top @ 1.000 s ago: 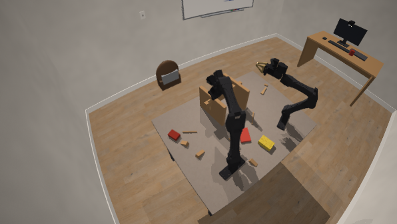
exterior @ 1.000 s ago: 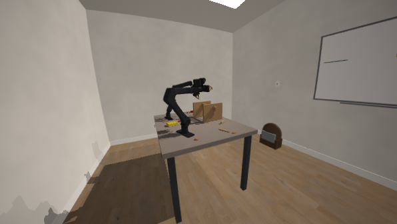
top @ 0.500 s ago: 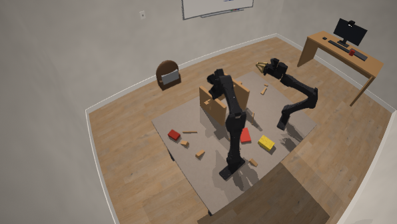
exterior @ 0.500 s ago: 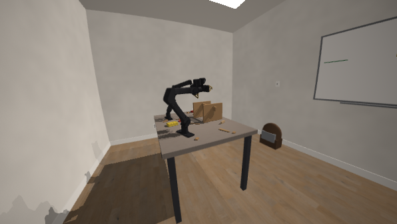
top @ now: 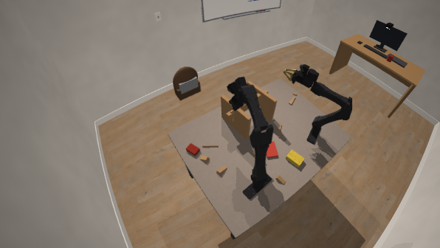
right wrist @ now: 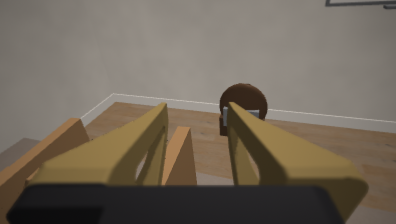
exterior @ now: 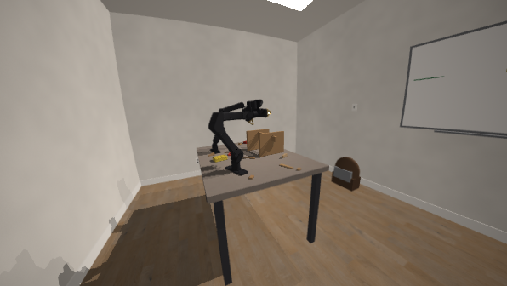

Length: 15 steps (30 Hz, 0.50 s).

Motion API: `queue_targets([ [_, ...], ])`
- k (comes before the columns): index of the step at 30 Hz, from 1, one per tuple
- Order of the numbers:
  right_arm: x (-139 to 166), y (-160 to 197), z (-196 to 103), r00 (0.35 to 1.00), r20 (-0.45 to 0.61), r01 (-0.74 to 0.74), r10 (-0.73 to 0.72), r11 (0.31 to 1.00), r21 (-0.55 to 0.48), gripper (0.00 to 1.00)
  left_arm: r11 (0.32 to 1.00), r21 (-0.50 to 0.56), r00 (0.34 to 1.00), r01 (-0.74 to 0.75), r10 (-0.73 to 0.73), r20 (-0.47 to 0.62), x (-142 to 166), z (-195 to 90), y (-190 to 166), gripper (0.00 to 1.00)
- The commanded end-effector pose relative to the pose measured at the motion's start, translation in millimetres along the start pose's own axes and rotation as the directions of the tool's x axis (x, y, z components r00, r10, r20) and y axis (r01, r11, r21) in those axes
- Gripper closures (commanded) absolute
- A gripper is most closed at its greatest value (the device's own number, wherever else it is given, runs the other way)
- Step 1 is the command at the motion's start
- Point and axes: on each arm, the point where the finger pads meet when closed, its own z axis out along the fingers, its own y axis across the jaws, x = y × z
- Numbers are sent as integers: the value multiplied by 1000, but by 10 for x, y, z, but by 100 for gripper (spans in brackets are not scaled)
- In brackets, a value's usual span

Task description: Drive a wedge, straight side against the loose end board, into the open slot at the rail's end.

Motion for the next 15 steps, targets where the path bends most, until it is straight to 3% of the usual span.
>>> queue_targets([
  [1,-311,37,-27,997,74,-5,5,1000,-8,64,997,76,978,12,-27,205,-380,-253,99,100],
  [4,-300,46,-17,997,71,-5,5,1000,-10,64,994,109,946,3,-39,323,-567,-377,209,100],
  [5,-298,27,-15,997,71,-5,5,1000,-6,64,993,116,929,6,-49,368,-690,-543,258,100],
  [8,-267,-1,-25,998,66,-4,3,1000,1,64,993,119,926,4,-49,375,-605,-427,305,100],
  [10,-284,2,-2,998,67,-6,6,1000,1,64,993,122,899,2,-55,434,-654,-503,422,100],
  [13,-267,2,14,998,62,-6,6,1000,0,64,991,135,808,-4,-76,584,-928,-1018,589,100],
  [15,-321,0,-34,997,76,-6,6,1000,1,64,993,116,801,-8,-63,596,-779,-811,715,100],
])
